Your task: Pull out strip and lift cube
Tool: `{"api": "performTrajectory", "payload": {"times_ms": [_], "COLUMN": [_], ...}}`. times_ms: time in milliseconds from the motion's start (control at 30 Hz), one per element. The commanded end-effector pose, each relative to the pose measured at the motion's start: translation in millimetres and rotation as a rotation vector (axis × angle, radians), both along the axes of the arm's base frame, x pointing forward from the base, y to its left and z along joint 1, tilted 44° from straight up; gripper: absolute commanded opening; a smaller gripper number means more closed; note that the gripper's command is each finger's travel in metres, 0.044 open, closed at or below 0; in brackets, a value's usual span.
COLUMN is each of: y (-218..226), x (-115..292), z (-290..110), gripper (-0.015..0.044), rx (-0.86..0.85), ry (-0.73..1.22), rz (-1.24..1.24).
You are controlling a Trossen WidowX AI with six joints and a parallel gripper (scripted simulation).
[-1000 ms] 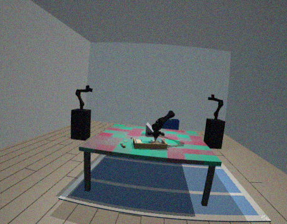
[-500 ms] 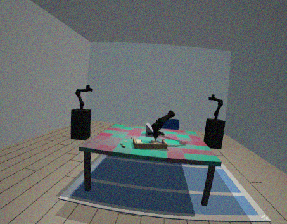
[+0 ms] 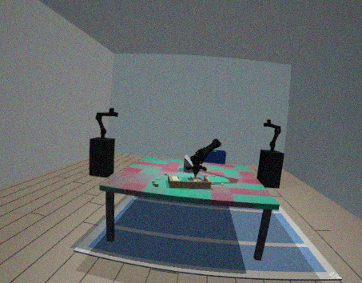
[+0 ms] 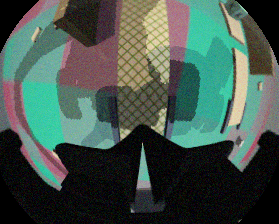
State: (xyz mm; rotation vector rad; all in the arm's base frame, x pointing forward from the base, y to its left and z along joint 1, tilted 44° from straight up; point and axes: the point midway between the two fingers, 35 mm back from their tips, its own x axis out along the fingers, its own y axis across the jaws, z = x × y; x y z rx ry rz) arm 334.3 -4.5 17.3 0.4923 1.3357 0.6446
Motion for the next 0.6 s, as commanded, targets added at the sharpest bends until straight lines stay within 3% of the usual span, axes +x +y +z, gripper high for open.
{"api": "performTrajectory", "payload": {"times_ms": [0, 567], "y": [2, 1], "x": [-10, -36], "z": [-4, -10], "gripper": [0.0, 0.0], "rx": [0.001, 0.001], "ry": [0.011, 0.012], "rz": [0.006, 0.006]}}
